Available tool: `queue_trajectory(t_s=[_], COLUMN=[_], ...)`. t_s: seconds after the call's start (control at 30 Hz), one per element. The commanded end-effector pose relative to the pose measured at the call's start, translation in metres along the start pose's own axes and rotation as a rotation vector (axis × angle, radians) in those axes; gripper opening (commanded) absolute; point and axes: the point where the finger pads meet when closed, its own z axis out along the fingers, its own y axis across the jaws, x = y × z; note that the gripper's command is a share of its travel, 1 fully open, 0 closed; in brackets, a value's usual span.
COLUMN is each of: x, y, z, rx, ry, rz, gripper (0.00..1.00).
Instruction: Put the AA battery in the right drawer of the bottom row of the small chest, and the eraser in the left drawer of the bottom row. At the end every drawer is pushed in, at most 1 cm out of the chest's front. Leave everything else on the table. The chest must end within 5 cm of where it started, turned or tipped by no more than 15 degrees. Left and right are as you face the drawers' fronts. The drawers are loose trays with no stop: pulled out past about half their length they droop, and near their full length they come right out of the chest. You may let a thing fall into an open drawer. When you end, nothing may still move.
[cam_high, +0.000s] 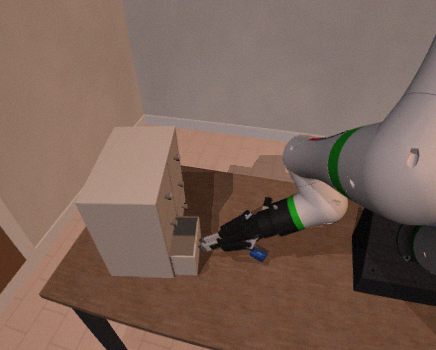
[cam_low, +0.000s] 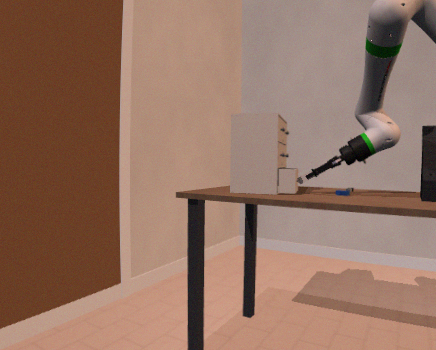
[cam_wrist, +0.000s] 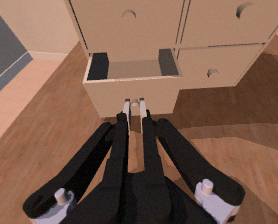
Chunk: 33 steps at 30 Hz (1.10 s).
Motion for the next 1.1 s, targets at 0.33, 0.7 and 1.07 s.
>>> queue_trajectory(t_s=[0.33, 0.7, 1.07], x=[0.0, -0.001, -0.022], y=[0.0, 0.0, 0.0], z=[0.0, -0.002, -0.038], rx=[0.0, 0.0, 0.0], ry=[0.0, 0.0, 0.0], rz=[0.0, 0.0, 0.0], gripper=[0.18, 0.2, 0.2])
